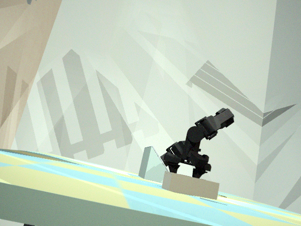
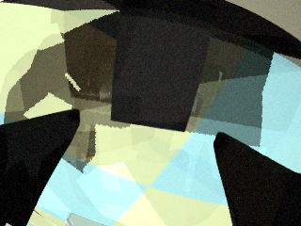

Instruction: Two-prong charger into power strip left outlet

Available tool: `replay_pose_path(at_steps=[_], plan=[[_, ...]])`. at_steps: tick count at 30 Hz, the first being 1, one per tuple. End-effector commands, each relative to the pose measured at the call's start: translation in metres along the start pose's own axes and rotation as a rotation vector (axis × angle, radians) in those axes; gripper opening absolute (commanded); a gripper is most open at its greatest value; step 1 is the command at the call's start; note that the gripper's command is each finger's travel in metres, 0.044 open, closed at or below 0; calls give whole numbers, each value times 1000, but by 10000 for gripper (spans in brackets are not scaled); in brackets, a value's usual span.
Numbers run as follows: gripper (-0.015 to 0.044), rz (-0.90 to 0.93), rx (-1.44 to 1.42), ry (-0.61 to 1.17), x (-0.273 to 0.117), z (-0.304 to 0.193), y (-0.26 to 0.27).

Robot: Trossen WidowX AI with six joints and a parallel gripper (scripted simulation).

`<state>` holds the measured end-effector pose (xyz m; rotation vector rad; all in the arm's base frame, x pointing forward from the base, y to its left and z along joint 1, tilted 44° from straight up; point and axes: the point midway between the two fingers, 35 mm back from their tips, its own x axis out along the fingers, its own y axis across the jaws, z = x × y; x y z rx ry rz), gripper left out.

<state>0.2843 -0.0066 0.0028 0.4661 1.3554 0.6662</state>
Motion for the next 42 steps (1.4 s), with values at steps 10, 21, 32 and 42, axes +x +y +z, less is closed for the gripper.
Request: replay_pose_path(at_steps=[10, 21, 32, 42], plan=[[440, -4, -4, 2, 1, -17, 1], [440, 1, 14, -134, -13, -16, -1], [440, -4, 2, -602, -76, -10, 1], [440, -4, 2, -602, -76, -10, 1]])
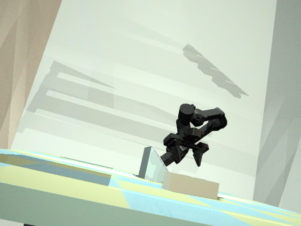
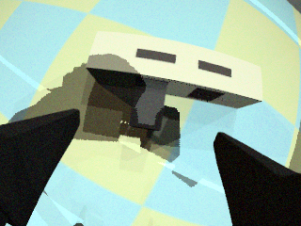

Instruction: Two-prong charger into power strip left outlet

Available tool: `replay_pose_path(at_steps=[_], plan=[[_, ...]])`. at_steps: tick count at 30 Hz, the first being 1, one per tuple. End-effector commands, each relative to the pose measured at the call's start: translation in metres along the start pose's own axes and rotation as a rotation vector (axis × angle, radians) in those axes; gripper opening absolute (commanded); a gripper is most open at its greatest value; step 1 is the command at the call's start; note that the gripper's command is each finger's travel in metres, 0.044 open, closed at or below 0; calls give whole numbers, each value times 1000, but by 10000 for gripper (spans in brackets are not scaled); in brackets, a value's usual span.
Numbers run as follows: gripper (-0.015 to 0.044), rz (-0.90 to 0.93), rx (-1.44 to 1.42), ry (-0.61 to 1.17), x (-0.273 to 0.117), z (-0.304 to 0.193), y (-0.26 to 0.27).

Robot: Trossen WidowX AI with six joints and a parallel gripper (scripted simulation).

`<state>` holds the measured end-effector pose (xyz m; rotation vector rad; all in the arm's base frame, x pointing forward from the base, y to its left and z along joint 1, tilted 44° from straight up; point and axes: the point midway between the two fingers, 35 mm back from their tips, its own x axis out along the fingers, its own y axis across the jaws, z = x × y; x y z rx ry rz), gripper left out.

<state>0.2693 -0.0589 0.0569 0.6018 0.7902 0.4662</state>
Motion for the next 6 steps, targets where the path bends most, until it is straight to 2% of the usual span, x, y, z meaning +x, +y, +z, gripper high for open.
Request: replay_pose_path(at_steps=[1, 6], plan=[[440, 3, 3, -3, 0, -1, 1], [440, 3, 3, -3, 0, -1, 1]])
